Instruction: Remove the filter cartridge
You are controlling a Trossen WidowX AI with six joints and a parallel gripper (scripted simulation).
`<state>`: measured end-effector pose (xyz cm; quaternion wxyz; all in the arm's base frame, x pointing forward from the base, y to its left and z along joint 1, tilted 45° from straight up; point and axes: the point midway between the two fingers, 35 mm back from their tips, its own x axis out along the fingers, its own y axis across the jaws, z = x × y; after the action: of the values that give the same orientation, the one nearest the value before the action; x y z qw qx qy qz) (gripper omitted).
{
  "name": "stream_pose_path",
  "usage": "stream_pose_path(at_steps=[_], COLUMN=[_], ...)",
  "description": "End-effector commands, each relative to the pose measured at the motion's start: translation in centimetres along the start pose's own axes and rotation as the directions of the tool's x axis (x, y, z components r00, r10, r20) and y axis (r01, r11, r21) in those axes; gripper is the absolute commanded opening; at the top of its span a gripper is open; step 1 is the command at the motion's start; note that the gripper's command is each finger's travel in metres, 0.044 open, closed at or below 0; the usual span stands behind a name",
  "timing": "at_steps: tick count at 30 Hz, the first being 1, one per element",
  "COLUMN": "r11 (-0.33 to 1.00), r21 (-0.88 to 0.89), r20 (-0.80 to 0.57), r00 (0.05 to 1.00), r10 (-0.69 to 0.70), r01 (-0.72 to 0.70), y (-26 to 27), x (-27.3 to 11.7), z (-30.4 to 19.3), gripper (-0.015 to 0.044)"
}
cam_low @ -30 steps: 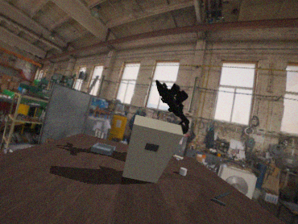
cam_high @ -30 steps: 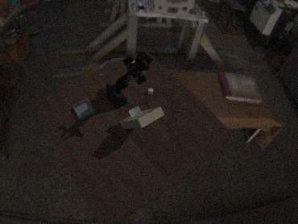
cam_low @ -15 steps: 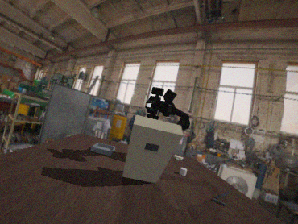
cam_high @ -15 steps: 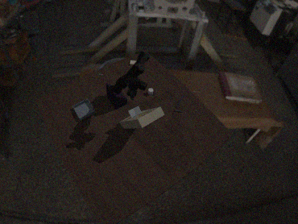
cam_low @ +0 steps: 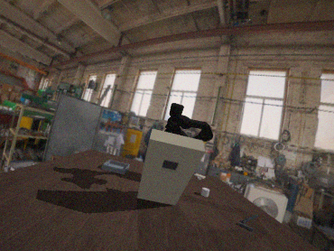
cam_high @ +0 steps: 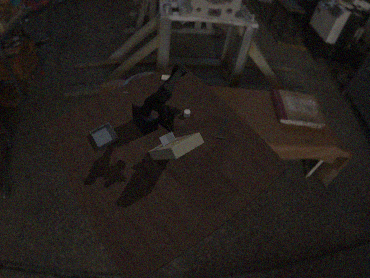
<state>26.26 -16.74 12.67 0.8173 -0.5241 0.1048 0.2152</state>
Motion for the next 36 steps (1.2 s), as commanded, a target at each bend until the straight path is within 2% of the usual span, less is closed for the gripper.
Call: stream_pose_path(at_steps=[1,36], r11=[1.0,1.0], r21=[-0.026,-0.028], r20=[0.029,0.029], r00=[1.0,1.0], r10=[-0.009,-0.007], r01=[0.01,0.008], y=[0.1,0.0], x=[0.0,4.9], z=[0.4,0.4], gripper=[0.0091,0.0091])
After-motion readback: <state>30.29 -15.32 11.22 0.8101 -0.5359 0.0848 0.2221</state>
